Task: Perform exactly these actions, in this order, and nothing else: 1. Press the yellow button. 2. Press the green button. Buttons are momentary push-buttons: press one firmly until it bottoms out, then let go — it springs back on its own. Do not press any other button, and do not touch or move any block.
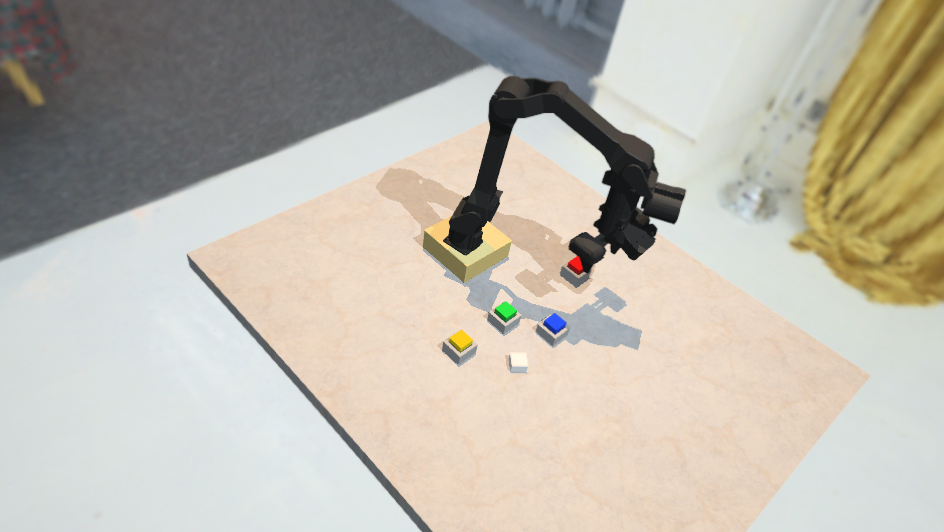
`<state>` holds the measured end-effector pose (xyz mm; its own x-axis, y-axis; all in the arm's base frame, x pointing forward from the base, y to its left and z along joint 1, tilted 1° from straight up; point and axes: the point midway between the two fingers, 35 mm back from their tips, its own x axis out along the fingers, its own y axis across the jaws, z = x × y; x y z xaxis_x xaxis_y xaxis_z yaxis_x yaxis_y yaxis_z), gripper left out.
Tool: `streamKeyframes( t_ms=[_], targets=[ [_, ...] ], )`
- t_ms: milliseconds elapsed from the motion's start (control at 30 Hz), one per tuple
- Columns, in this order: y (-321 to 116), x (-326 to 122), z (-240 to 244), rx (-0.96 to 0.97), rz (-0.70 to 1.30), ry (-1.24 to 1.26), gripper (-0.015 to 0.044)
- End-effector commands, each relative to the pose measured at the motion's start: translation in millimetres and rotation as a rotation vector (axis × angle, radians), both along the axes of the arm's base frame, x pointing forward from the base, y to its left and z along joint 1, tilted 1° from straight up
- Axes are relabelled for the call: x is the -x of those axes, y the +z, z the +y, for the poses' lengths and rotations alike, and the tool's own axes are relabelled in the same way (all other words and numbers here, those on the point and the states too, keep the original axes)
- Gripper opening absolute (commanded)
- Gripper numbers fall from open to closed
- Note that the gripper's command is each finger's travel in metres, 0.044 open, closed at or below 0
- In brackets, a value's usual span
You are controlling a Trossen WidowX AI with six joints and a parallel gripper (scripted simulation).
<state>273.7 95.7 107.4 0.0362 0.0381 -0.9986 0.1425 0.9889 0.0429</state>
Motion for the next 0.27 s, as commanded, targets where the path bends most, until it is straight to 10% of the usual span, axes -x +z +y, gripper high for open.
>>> streamKeyframes(
  t_ms=[0, 233],
  targets=[
    [9, 3, 45, 0.004, 0.006, 0.000, 0.0400],
    [14, 7, 66, 0.004, 0.005, 0.000, 0.0400]
  ],
)
